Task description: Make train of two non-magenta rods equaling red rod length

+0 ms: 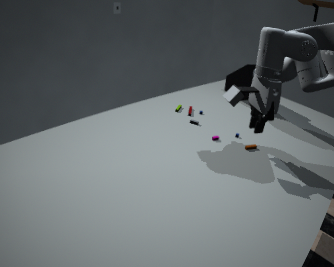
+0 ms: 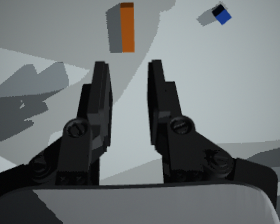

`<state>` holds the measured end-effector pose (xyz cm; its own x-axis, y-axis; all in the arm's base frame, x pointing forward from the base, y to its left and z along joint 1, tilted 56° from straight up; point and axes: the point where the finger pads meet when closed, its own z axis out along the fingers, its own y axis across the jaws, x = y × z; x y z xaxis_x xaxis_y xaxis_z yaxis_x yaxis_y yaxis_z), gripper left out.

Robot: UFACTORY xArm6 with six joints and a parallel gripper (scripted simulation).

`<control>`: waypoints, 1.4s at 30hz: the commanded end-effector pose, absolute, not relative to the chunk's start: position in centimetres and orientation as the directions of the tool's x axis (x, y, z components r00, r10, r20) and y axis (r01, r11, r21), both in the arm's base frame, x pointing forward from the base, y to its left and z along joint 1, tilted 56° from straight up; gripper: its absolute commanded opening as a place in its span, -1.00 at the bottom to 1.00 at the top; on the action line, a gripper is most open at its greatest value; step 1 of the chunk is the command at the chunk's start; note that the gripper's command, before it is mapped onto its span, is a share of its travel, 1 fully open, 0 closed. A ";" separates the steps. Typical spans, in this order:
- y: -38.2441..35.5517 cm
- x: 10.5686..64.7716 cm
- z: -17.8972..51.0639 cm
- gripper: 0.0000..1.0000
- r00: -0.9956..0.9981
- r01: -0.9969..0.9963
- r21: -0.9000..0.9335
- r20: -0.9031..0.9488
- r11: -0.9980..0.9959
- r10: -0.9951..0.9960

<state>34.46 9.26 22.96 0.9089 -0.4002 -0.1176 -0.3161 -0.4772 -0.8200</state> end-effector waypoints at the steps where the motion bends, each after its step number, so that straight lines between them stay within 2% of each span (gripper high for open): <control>1: 9.2 34.5 23.0 -0.51 0.909 -0.315 -0.820 -0.116 -0.477 -0.401; 42: 12.6 35.7 20.6 -0.51 0.909 -0.315 -0.820 -0.116 -0.478 -0.401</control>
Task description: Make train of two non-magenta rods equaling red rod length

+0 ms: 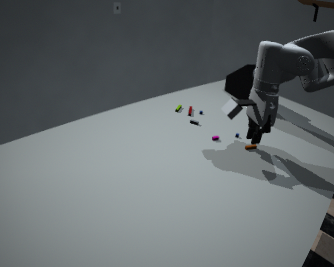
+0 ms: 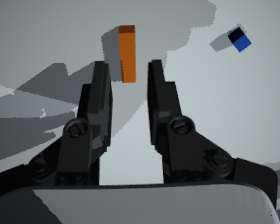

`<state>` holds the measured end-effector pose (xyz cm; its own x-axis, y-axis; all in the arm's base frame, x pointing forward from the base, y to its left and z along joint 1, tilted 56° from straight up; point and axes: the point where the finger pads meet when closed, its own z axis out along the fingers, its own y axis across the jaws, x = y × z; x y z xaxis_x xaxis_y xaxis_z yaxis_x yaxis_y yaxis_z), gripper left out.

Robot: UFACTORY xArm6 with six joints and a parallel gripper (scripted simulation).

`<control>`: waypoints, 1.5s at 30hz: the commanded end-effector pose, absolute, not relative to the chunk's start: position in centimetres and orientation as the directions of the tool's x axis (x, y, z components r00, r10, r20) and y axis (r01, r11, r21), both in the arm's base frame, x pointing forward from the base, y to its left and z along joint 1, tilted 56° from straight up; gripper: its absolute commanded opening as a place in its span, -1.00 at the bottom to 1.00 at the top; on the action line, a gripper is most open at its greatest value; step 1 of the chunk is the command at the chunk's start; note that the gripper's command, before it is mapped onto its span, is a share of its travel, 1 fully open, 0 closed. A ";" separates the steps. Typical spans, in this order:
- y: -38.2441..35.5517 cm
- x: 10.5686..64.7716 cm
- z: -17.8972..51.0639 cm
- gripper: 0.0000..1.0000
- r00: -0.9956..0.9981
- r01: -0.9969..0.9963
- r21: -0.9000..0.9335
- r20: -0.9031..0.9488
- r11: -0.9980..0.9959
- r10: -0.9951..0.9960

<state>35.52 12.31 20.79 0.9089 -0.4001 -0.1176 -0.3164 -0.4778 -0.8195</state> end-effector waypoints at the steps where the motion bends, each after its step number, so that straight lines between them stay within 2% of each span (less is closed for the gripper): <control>1: 12.7 35.7 20.5 -0.51 0.909 -0.315 -0.820 -0.116 -0.478 -0.401; 45: 13.3 35.9 20.1 -0.51 0.909 -0.315 -0.820 -0.116 -0.478 -0.401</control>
